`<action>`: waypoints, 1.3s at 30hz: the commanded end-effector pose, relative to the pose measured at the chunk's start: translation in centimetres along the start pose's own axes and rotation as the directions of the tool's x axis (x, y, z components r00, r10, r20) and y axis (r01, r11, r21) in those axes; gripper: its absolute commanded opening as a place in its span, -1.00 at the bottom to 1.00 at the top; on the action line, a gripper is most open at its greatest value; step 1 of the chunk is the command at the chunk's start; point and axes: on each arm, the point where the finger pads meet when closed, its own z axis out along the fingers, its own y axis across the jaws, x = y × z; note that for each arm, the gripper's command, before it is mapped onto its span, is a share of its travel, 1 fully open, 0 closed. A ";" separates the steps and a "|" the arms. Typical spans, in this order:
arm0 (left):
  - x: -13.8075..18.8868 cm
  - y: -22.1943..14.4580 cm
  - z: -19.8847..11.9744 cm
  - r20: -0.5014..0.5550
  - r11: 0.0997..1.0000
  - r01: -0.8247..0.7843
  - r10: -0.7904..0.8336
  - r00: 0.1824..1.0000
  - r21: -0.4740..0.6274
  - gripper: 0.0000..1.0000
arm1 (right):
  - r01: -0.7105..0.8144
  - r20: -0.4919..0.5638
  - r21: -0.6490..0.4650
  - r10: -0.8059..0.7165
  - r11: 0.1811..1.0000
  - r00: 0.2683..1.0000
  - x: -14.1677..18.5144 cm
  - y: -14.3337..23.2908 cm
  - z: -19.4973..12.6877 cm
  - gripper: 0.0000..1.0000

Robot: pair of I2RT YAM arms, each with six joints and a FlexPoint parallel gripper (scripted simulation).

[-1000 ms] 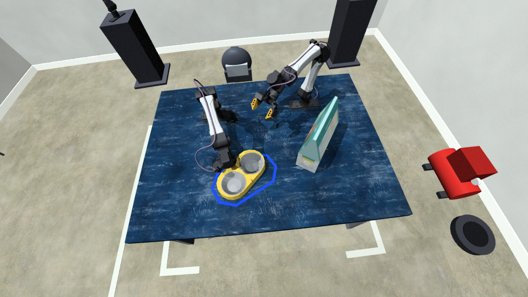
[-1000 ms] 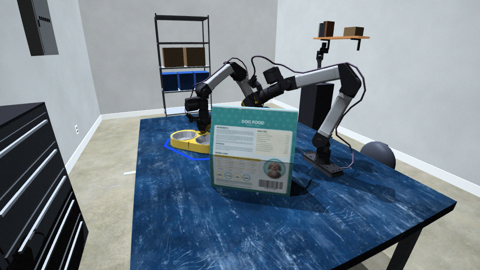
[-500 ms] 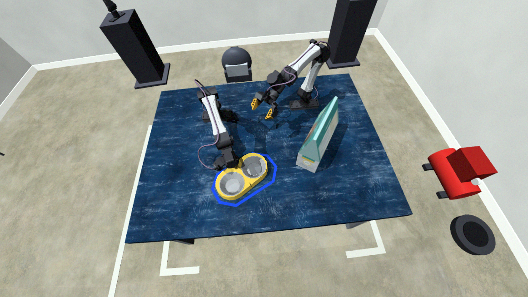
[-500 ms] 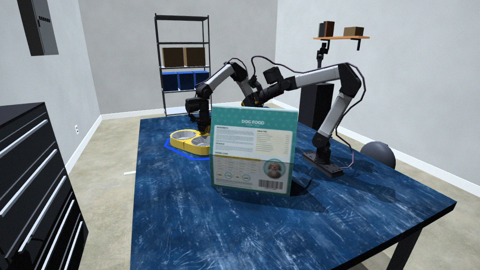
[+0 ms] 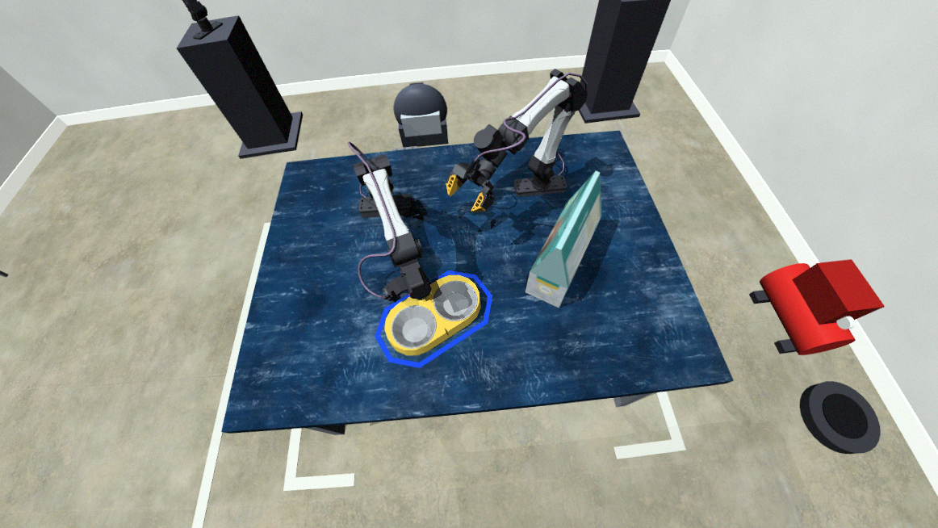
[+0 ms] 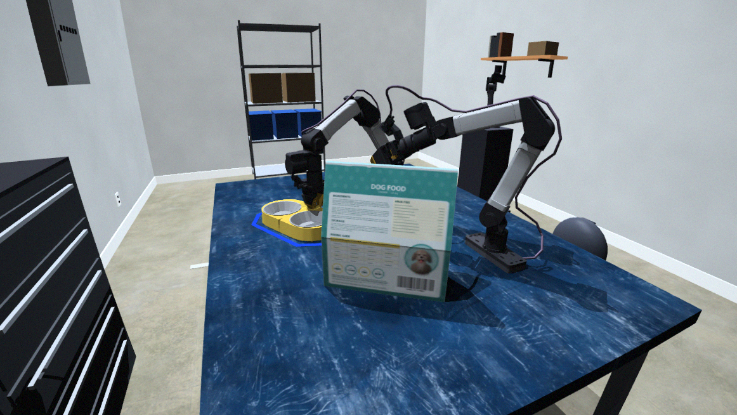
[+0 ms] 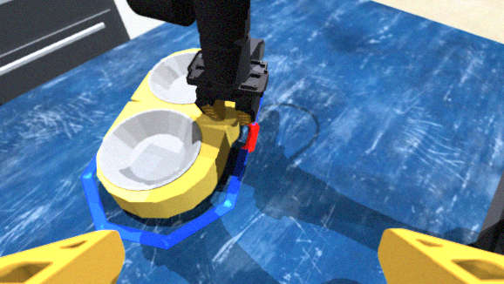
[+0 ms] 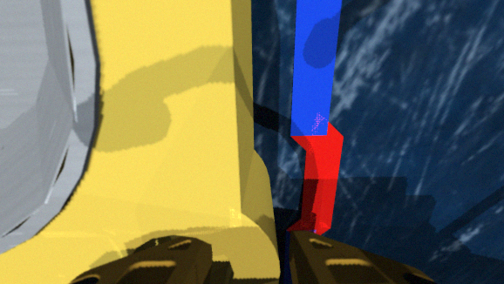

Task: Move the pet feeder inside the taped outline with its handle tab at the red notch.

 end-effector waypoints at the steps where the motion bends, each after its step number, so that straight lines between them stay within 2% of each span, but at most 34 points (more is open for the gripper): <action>1: -0.6 0.1 -0.3 0.021 1.000 0.005 -0.005 1.000 -0.004 1.00 | -0.032 0.019 -0.038 0.033 0.999 0.999 -0.5 0.6 -2.1 -0.32; 9: -0.6 0.1 -0.3 0.021 1.000 0.005 -0.005 1.000 -0.004 1.00 | -0.028 0.024 -0.071 0.030 0.997 0.999 -0.7 0.5 -5.0 -0.32; 11: -0.6 0.1 -0.3 0.021 1.000 0.005 -0.005 1.000 -0.004 1.00 | -0.029 0.021 -0.054 0.030 0.998 0.999 -0.8 0.7 -4.6 -0.32; 13: -0.6 0.1 -0.3 0.021 1.000 0.005 -0.005 1.000 -0.004 1.00 | 0.004 0.033 -0.071 -0.002 0.997 0.999 -1.0 1.1 -4.7 0.13; 17: -0.6 0.1 -0.3 0.021 1.000 0.005 -0.005 1.000 -0.004 1.00 | 0.189 0.093 -0.106 -0.180 0.976 0.979 -0.8 1.3 -5.4 1.00; 19: -0.6 0.1 -0.3 0.021 1.000 0.005 -0.005 1.000 -0.004 1.00 | 0.319 0.139 -0.117 -0.303 0.941 0.943 -0.7 1.2 -6.1 1.00; 21: -0.6 0.1 -0.3 0.021 1.000 0.005 -0.005 1.000 -0.004 1.00 | 0.319 0.139 -0.117 -0.303 0.941 0.943 -0.7 1.2 -6.1 1.00; 25: -0.6 0.1 -0.3 0.021 1.000 0.005 -0.005 1.000 -0.004 1.00 | 0.567 0.232 -0.118 -0.532 0.815 0.814 -0.3 0.9 -7.5 1.00; 29: -0.6 0.1 -0.3 0.021 1.000 0.005 -0.005 1.000 -0.004 1.00 | 0.721 0.288 -0.116 -0.672 0.683 0.683 0.1 0.5 -8.4 1.00; 36: -0.6 0.1 -0.3 0.021 1.000 0.005 -0.005 1.000 -0.004 1.00 | 0.915 0.391 -0.062 -0.834 0.399 0.390 0.5 -0.2 -10.1 1.00; 38: -0.6 0.1 -0.3 0.021 1.000 0.005 -0.005 1.000 -0.004 1.00 | 0.915 0.391 -0.062 -0.834 0.399 0.390 0.5 -0.2 -10.1 1.00; 39: -0.6 0.1 -0.3 0.021 1.000 0.005 -0.005 1.000 -0.004 1.00 | 0.932 0.402 -0.052 -0.847 0.358 0.347 0.6 -0.3 -10.3 1.00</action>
